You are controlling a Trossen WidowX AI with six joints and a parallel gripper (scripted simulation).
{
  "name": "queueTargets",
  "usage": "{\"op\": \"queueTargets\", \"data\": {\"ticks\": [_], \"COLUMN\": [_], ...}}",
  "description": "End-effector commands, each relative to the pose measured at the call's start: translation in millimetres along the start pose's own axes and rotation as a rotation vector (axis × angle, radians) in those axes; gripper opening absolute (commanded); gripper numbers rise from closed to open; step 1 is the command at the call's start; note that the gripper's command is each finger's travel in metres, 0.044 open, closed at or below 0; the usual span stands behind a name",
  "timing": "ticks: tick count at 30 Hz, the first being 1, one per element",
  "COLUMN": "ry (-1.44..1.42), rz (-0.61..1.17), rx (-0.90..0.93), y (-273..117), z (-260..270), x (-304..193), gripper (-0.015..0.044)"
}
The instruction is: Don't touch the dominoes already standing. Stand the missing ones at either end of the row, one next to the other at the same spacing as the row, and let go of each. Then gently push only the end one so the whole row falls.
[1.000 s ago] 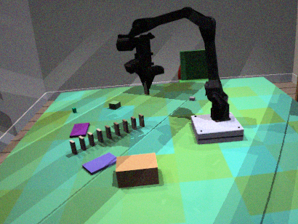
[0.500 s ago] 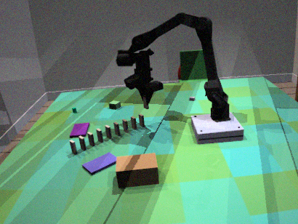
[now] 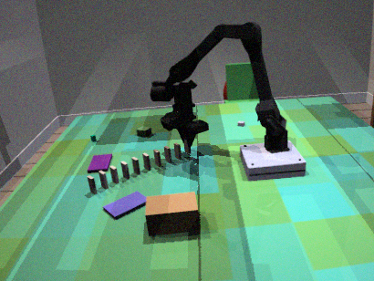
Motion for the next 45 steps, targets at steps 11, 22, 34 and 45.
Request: {"op": "queueTargets", "data": {"ticks": [11, 22, 34, 45], "ry": [-0.004, -0.004, 0.000, 0.364], "rz": [-0.001, -0.001, -0.003, -0.003], "rx": [-0.006, -0.006, -0.003, -0.003], "y": [3.8, 3.8, -124.8, -111.2], "z": [-0.1, -0.1, 0.9, -0.6], "x": [-0.6, -0.6, -0.2, -8.3], "gripper": [0.0186, 0.0440, 0.0440, 0.0309]}}
Point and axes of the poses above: the point midway between the two fingers, 35 mm back from their tips, its own y axis out along the fingers, its own z axis across the jaws, x = y × z, the point moved 3 cm from there along -y, back along the fingers
